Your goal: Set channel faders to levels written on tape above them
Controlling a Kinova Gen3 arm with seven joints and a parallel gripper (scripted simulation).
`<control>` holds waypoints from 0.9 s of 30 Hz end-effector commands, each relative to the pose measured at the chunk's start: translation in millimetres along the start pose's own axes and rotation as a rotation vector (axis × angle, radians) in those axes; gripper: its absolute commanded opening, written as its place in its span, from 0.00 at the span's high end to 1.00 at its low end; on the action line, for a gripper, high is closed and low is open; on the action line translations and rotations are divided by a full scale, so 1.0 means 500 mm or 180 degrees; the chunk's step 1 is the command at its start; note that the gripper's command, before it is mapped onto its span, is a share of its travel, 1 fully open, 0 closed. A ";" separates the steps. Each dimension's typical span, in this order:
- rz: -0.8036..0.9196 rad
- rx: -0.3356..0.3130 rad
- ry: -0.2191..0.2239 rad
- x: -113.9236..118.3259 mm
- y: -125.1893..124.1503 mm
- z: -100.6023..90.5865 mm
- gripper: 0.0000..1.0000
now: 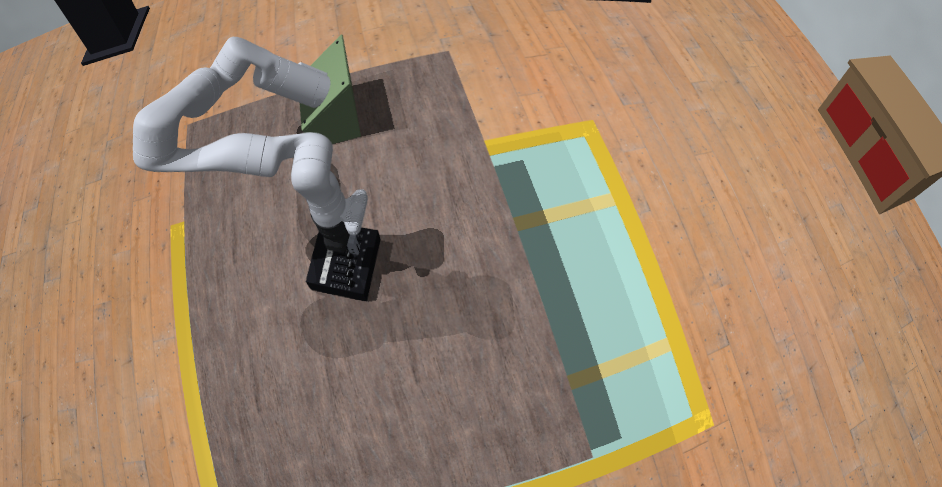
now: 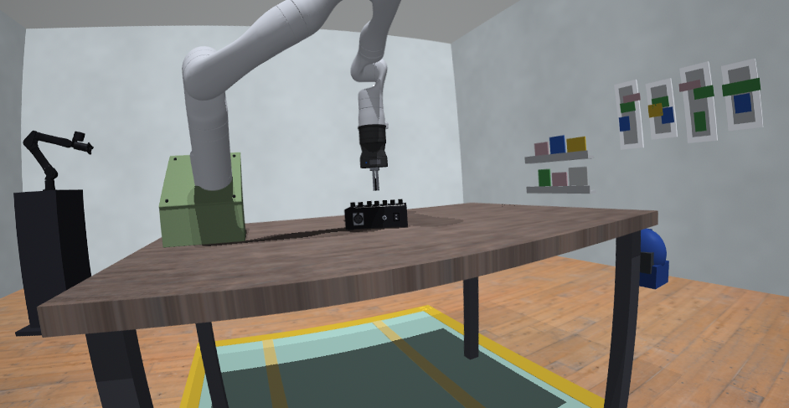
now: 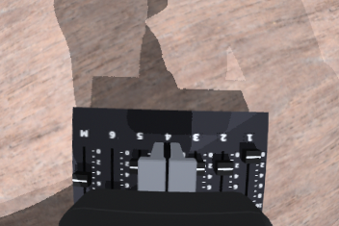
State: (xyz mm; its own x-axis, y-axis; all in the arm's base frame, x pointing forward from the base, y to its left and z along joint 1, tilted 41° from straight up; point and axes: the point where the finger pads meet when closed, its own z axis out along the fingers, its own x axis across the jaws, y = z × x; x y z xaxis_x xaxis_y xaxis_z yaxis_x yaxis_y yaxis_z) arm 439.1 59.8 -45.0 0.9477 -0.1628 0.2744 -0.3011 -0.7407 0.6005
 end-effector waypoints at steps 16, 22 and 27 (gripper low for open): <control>-0.0001 0.0004 0.0002 0.001 -0.001 0.015 1.00; -0.0001 0.0004 0.0002 0.001 -0.001 0.023 1.00; -0.0001 0.0004 0.0002 0.001 -0.001 0.028 1.00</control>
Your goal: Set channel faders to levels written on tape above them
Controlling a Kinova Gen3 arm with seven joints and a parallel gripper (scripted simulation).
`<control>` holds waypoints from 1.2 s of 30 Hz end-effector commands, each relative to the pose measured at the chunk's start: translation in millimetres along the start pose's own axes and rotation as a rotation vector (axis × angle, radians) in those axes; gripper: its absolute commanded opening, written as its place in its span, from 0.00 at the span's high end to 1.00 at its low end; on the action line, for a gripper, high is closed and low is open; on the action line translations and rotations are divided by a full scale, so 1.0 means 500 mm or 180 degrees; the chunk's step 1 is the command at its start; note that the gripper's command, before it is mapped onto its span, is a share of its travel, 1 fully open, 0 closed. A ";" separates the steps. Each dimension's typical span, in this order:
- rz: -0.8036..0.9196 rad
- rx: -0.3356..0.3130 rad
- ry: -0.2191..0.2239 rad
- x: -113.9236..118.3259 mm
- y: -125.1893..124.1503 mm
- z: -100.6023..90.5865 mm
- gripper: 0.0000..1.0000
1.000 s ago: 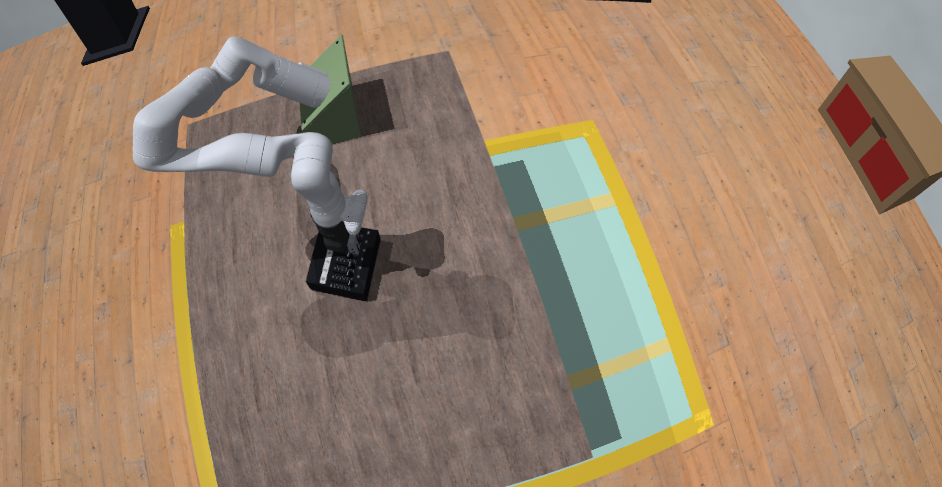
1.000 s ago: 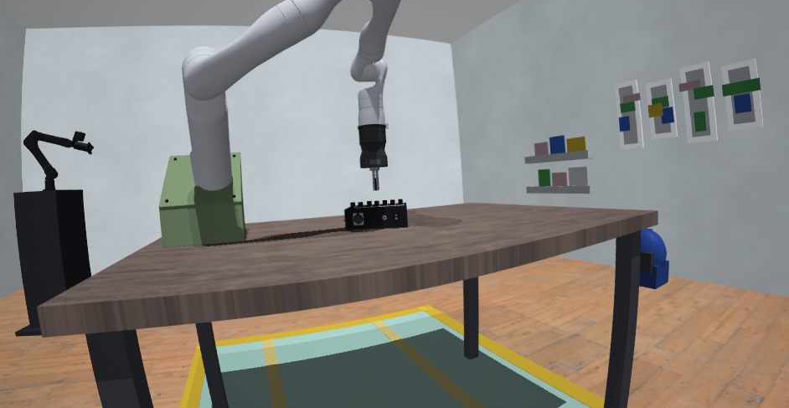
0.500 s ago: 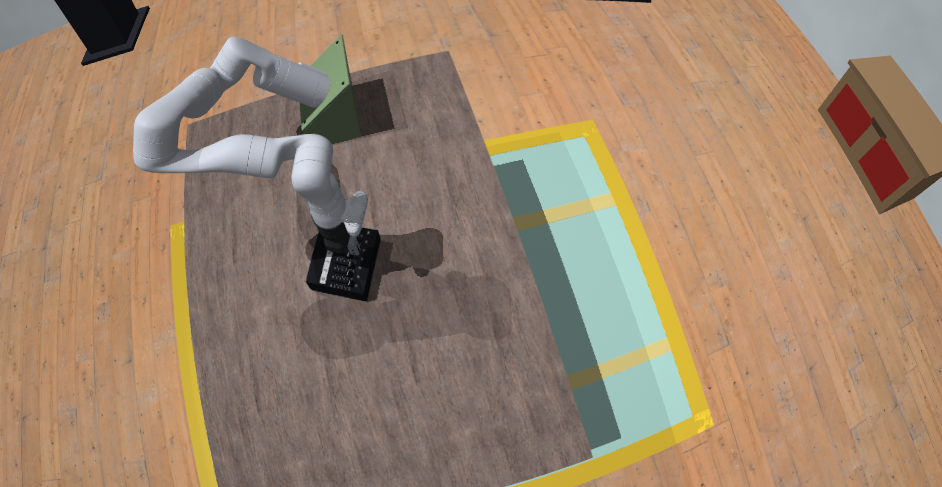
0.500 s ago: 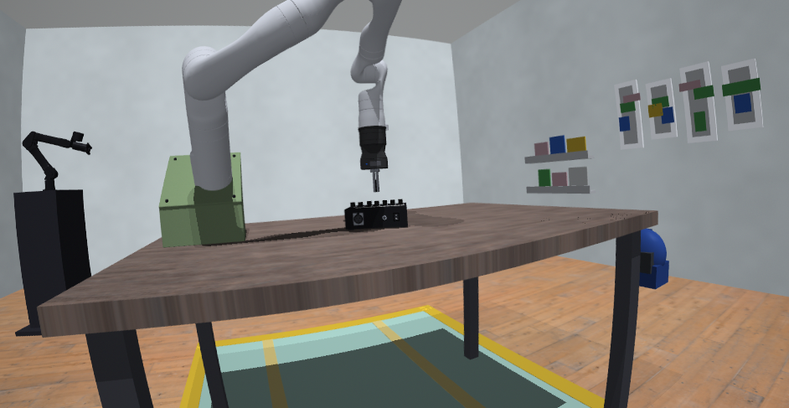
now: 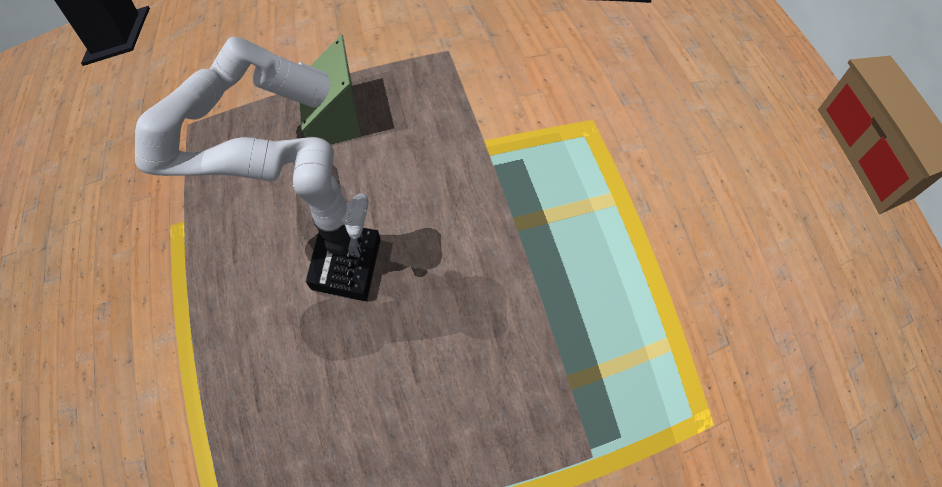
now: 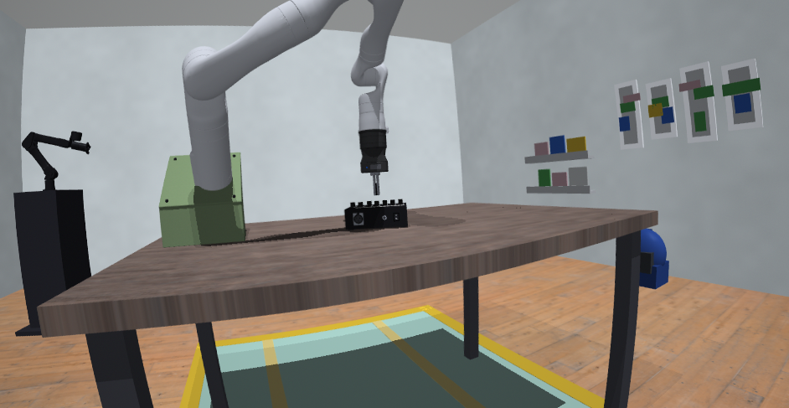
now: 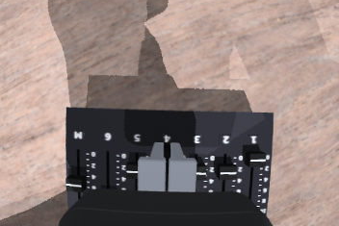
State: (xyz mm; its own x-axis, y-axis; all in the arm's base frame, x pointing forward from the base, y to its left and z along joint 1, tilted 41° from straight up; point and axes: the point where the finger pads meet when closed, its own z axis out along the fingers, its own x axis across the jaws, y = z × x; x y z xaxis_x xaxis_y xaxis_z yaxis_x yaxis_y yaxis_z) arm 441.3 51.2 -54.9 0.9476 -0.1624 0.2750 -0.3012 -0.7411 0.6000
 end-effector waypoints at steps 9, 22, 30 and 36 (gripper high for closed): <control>-0.0001 0.0001 0.0000 0.000 -0.001 0.012 1.00; -0.0001 0.0001 0.0000 0.000 -0.001 0.017 1.00; -0.0001 0.0001 0.0000 0.000 -0.001 0.017 1.00; -0.0001 0.0001 0.0000 0.000 -0.001 0.017 1.00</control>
